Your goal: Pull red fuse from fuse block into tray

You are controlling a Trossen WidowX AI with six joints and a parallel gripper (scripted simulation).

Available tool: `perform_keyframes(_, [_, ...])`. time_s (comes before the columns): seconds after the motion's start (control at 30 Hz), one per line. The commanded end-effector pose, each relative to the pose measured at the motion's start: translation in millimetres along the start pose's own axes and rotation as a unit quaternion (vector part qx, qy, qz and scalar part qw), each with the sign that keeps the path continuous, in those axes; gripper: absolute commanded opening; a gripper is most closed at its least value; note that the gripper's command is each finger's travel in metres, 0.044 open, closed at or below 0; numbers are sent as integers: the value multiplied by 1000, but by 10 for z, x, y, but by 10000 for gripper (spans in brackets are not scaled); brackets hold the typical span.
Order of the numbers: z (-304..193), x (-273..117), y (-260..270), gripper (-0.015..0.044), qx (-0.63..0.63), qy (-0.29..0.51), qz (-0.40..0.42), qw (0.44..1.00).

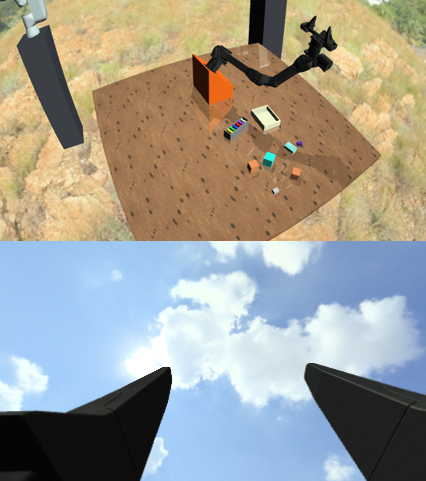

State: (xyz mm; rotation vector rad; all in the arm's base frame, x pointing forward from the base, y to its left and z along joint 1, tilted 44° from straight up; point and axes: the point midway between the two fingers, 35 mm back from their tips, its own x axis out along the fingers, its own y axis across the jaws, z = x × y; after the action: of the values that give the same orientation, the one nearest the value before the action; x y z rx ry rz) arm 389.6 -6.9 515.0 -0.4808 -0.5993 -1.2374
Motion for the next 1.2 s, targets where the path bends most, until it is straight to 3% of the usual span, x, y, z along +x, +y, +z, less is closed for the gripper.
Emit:
perform_keyframes(0.0, [14, 1, -12, 374, 1, -1, -1, 1000])
perform_keyframes(0.4, [916, -65, -998, 70, 86, -33, -27, 995])
perform_keyframes(0.6, [1205, 18, -1860, 70, 153, 4, -33, 988])
perform_keyframes(0.77, [1152, 167, -2554, 70, 214, 54, -31, 975])
perform_keyframes(1.17, [167, 707, -3574, 70, 315, 213, 16, 925])
